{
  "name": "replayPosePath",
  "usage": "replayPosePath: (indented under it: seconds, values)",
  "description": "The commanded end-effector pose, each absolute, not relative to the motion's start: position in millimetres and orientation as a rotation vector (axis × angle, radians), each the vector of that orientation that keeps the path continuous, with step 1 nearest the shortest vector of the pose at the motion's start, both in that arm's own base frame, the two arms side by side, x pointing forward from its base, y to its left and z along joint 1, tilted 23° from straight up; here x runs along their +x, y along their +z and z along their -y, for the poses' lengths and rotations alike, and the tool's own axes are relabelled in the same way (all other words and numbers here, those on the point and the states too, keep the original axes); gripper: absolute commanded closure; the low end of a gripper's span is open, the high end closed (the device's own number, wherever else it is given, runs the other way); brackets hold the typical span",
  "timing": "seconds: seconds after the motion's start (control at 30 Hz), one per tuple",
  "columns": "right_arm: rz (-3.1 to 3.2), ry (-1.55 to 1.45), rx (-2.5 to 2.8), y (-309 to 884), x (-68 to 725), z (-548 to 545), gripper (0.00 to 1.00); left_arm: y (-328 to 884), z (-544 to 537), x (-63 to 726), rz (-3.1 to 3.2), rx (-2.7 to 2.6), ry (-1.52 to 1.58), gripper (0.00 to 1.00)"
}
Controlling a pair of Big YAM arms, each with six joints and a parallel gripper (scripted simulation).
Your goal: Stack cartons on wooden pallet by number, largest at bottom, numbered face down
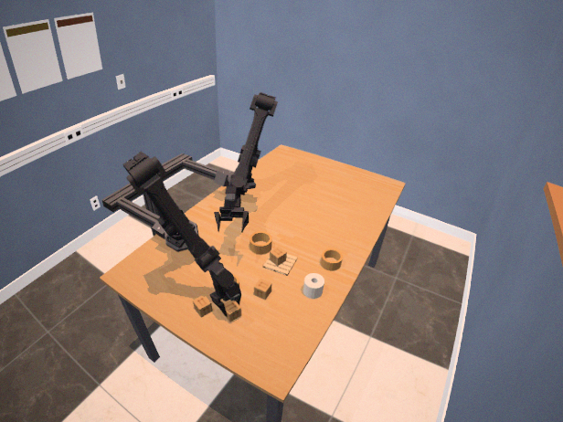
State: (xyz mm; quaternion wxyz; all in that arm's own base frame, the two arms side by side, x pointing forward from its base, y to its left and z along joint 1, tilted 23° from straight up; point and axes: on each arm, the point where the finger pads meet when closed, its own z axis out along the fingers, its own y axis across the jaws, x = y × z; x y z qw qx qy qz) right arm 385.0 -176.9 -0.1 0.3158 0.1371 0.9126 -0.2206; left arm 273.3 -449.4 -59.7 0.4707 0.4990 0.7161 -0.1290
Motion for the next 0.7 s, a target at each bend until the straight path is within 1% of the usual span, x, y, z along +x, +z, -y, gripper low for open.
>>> replayPosePath:
  seconds: [0.0,0.3,0.67]
  values:
    - [-2.338,-0.564,0.363,59.3,395.4,159.2,0.50,-51.0,459.5,278.5,-1.733,1.206,-0.328,0.00]
    - [-2.337,-0.562,0.364,116.4,386.8,135.9,0.50,-51.0,459.5,278.5,-1.733,1.206,-0.328,0.00]
    - [-2.337,-0.567,0.379,117.1,389.6,141.3,0.50,-18.7,462.9,258.2,-1.829,1.165,-0.353,0.00]
